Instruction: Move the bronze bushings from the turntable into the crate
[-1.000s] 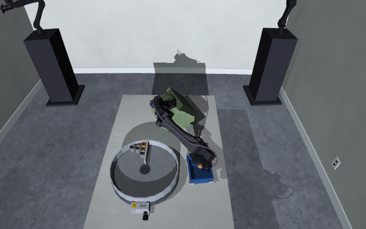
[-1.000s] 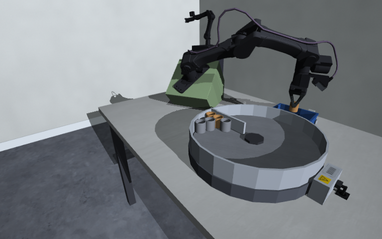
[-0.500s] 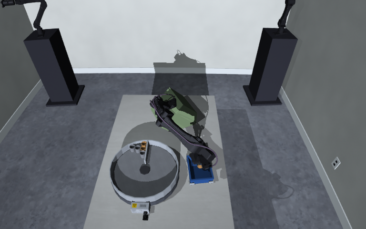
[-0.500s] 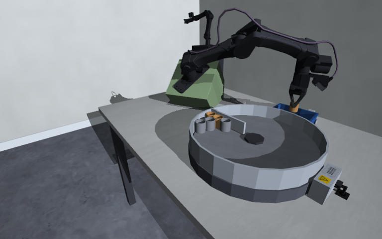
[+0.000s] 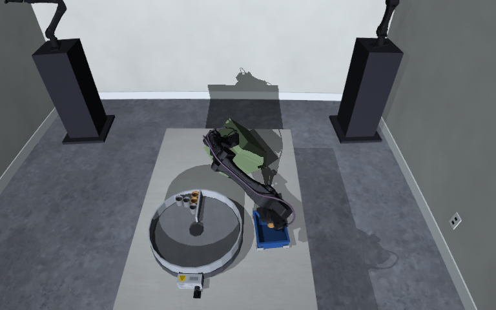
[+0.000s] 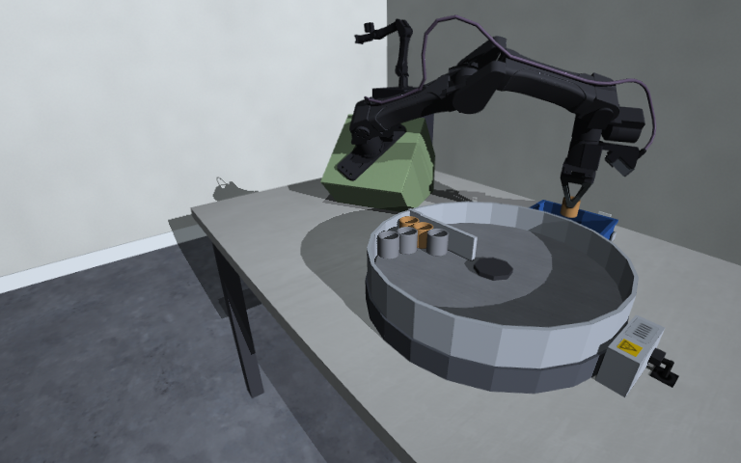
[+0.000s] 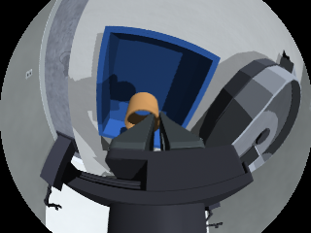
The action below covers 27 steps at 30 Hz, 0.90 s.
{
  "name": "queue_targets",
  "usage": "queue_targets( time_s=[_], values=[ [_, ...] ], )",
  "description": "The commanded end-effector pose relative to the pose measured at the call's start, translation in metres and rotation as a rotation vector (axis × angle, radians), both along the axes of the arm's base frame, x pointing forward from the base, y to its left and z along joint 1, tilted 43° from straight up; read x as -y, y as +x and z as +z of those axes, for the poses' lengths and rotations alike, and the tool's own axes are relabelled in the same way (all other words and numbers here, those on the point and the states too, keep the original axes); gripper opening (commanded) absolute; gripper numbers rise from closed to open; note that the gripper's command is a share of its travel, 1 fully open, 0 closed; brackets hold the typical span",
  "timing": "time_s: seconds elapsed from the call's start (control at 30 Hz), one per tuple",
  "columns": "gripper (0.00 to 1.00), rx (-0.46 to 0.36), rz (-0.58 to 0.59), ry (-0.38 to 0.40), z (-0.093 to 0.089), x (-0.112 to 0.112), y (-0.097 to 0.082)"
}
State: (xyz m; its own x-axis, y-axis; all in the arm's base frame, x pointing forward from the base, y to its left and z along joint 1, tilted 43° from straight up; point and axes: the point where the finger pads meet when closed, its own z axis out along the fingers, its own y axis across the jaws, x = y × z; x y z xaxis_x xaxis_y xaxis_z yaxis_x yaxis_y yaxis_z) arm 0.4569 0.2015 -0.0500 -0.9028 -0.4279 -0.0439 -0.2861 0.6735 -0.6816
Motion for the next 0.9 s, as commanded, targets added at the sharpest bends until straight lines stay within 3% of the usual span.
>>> queue_targets(
  time_s=[0.0,0.33,0.87],
  values=[
    [0.0,0.053,0.048,0.035,0.017,-0.027,0.002],
    [0.0,0.03,0.051,0.015,0.01,-0.021,-0.003],
    [0.0,0.03,0.05,0.012,-0.006,-0.007,0.006]
  ],
)
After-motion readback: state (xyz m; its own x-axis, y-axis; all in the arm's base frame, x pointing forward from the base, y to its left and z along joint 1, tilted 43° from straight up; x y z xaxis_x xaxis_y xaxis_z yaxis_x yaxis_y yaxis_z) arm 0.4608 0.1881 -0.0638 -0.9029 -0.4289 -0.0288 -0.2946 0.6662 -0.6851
